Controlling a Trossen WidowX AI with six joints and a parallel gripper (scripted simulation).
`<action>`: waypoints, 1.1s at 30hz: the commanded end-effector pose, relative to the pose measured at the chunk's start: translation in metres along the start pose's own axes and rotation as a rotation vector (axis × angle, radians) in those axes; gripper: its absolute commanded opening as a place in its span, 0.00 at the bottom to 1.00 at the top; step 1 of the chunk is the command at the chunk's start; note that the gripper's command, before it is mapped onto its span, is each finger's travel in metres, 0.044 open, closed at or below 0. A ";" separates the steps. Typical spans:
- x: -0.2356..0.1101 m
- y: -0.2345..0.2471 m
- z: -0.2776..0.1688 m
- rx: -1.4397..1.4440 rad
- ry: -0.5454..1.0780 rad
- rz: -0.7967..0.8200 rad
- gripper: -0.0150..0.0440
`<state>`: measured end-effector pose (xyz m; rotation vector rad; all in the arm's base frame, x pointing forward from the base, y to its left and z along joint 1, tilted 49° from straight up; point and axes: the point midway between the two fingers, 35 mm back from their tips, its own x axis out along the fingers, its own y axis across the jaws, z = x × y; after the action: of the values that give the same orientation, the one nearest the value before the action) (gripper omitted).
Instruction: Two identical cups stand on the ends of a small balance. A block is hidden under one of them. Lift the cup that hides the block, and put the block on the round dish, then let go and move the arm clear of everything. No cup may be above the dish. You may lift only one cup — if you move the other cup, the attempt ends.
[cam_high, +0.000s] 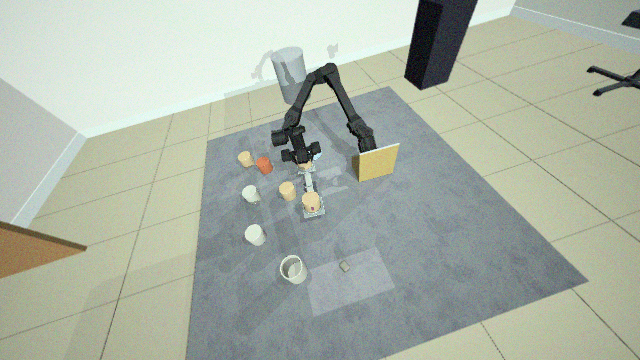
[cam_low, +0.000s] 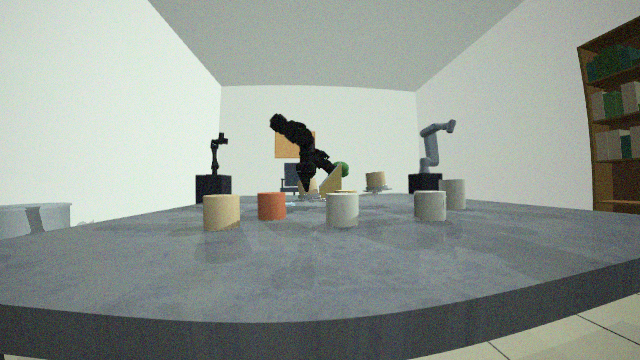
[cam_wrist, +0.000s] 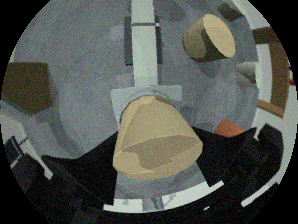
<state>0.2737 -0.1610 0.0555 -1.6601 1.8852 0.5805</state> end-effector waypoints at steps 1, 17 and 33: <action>-0.006 -0.003 0.002 0.006 -0.008 -0.007 0.25; -0.025 -0.005 0.003 0.005 -0.014 -0.007 0.25; -0.045 -0.006 0.004 0.005 -0.017 -0.007 0.25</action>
<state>0.2792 -0.1295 0.0776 -1.6523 1.8832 0.6022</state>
